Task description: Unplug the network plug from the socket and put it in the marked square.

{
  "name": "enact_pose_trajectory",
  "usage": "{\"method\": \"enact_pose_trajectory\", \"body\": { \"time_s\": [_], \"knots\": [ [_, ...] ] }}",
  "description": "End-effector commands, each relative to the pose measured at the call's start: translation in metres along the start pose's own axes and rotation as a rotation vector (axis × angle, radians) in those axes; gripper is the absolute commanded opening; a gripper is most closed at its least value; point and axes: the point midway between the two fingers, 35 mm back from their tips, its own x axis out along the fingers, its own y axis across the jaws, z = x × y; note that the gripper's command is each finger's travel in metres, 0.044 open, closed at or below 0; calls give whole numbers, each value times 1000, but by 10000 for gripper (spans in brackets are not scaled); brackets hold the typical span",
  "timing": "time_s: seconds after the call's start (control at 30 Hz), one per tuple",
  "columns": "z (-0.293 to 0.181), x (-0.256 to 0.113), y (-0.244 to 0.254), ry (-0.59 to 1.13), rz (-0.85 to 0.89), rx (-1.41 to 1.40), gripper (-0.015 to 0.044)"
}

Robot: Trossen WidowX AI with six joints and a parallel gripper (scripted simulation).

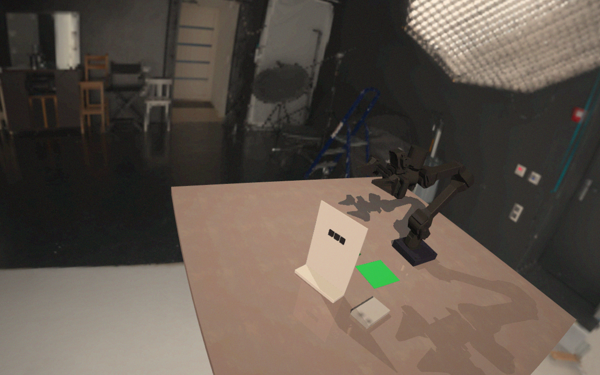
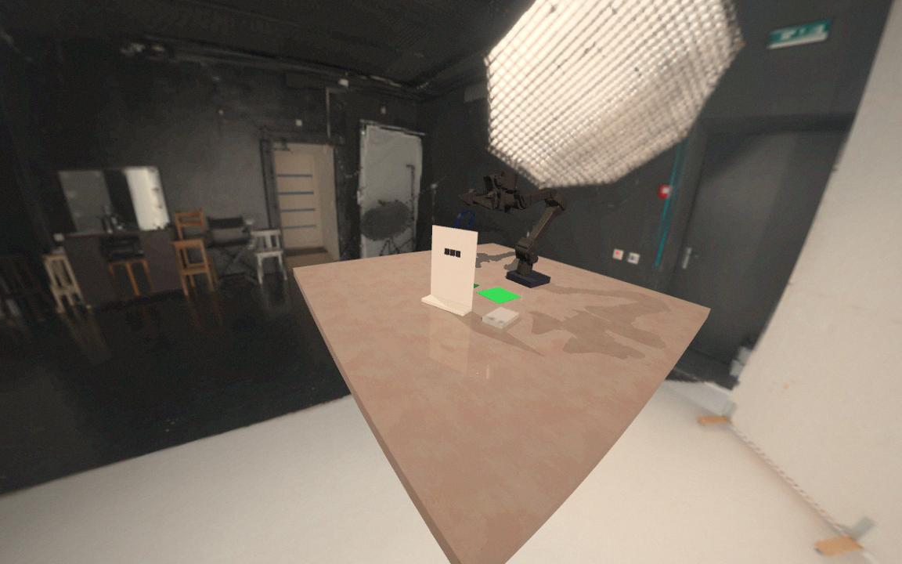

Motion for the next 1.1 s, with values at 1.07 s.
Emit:
{"method": "enact_pose_trajectory", "body": {
  "time_s": [1.07],
  "knots": [
    [-122, 6, -14, 224, 392, 1030, 156]
  ]
}}
